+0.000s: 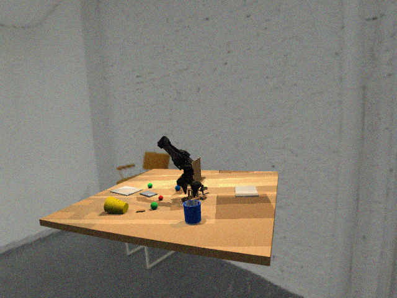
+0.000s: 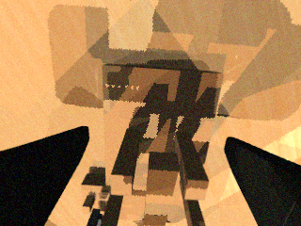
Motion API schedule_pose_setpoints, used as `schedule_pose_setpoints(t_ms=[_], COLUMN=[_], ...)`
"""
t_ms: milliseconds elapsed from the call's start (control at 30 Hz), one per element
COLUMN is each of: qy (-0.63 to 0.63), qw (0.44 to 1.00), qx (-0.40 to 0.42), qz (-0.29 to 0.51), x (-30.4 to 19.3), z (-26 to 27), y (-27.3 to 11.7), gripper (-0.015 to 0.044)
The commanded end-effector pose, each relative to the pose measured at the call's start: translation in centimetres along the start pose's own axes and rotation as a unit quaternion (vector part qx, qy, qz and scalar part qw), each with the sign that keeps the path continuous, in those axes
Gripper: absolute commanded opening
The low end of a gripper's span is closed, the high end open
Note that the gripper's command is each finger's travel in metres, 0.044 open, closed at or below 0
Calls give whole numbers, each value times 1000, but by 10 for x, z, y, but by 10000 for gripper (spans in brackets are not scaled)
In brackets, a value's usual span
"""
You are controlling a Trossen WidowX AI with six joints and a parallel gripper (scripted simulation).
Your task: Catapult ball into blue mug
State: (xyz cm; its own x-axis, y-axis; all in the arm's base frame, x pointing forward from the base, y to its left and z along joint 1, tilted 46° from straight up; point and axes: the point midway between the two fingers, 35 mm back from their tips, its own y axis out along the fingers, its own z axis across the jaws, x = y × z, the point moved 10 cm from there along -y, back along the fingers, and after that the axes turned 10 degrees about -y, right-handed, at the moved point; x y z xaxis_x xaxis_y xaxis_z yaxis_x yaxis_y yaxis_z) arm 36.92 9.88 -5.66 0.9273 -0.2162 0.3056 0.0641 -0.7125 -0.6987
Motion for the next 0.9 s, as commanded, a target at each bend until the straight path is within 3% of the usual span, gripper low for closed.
schedule_pose_setpoints(t_ms=[0,367,533,667,867], qy=[0,0,0,-1,-4], qw=[1000,1000,1000,1000,1000], qx=[0,0,0,0,0], qz=[0,0,0,0,0], x=[0,0,0,0,0], z=[0,0,0,1,0], y=[0,0,0,-39,-50], gripper=[414,125,92,0,0])
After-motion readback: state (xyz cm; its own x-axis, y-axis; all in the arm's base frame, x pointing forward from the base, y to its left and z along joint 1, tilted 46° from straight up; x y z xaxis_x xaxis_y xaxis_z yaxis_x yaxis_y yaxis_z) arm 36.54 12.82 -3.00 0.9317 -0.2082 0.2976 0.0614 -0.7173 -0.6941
